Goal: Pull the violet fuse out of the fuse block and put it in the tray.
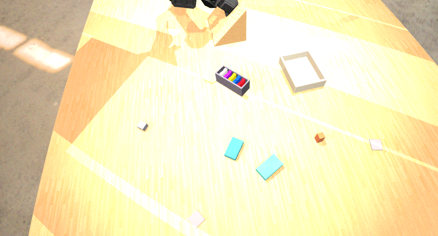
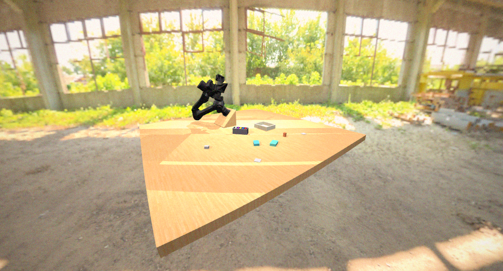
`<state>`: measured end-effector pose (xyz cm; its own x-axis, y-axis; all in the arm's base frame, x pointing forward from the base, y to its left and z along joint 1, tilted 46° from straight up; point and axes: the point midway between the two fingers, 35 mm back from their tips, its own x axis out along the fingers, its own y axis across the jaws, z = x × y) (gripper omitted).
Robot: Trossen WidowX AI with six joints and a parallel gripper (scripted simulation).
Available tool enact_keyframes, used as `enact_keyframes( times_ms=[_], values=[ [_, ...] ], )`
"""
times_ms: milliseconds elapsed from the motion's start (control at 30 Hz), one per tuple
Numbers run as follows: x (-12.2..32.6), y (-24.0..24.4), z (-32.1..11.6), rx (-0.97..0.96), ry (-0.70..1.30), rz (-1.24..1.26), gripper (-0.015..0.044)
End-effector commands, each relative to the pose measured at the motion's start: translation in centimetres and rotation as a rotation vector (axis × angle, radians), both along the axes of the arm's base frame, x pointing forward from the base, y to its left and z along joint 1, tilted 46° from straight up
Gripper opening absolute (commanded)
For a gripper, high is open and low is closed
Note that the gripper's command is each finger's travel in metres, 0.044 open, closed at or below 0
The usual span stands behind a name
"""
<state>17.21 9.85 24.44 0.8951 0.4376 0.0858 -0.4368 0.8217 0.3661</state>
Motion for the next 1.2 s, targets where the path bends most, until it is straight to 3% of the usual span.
enact_keyframes(
  times_ms=[0, 67, 633, 1167],
  values=[
    [0.1, 0.0, -0.1, -0.002, 0.009, -0.004, 0.0026],
    [0.8, -0.1, -0.7, -0.017, 0.076, -0.035, 0.0062],
    [7.5, -4.0, -9.2, -0.201, 0.811, -0.574, 0.0062],
    [9.9, -10.5, -17.0, -0.482, 1.229, -1.21, 0.0062]
  ],
)
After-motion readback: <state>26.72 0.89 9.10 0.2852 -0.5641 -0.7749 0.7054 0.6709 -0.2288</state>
